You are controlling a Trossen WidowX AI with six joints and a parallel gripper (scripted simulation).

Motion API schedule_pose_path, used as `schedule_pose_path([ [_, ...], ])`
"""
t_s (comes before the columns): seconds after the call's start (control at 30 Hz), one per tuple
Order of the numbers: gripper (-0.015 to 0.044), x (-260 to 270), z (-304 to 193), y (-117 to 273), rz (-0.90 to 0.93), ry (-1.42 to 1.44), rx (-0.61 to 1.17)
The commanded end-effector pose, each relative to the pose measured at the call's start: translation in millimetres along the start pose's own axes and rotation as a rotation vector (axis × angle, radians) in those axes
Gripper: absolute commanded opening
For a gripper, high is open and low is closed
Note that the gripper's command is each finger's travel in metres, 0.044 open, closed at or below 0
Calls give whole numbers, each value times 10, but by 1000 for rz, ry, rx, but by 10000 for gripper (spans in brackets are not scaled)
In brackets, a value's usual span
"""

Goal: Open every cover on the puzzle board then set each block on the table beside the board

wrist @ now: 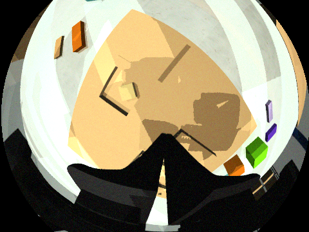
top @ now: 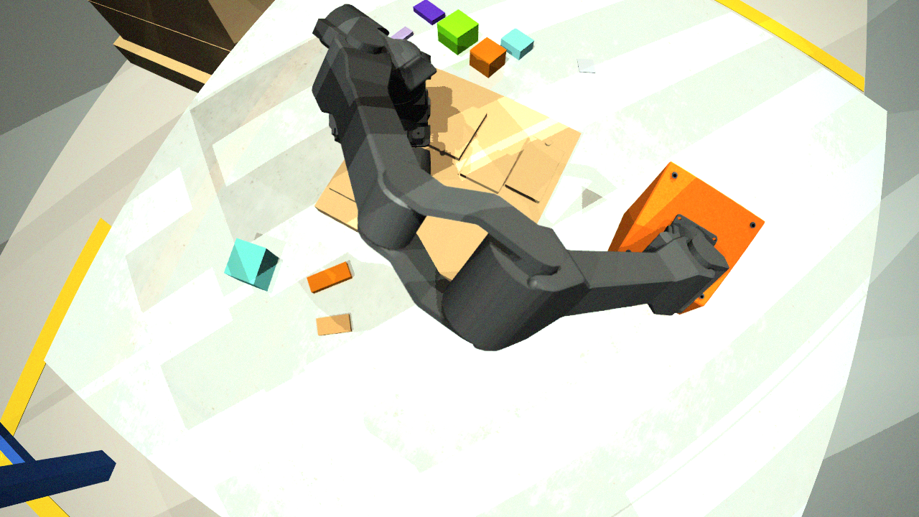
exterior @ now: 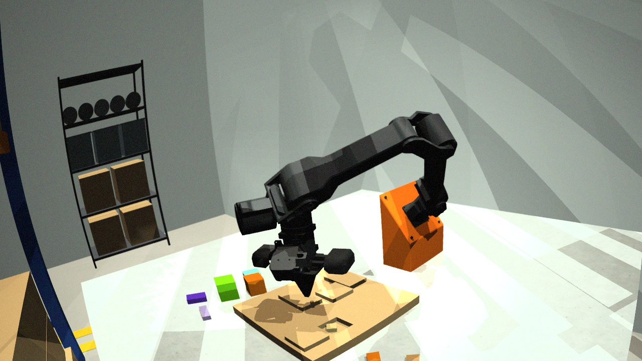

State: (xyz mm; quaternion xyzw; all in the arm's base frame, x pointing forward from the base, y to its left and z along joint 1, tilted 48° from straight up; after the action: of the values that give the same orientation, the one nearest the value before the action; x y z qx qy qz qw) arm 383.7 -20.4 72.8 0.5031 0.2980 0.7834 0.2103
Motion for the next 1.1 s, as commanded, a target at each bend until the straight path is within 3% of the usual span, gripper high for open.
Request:
schedule_pose_path([
  [0.0, 0, -117, -185, 18, -5, 153, 4],
  [0.67, 0, -457, -1235, 44, 10, 1023, -4],
  [1.07, 0, -460, -1268, 42, 11, 1051, -5],
])
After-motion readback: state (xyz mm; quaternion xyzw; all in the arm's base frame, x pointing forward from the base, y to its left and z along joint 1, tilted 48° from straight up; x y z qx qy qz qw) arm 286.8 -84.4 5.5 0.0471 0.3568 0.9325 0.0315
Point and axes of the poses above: the point midway between the two fingers, 35 mm back from their tips, its own y axis back along the fingers, its own x axis across the jaws, z = x × y, the point moved 7 cm from there along y, back along the fingers, and after that the axes turned 7 degrees about -y, right-handed, at the moved point
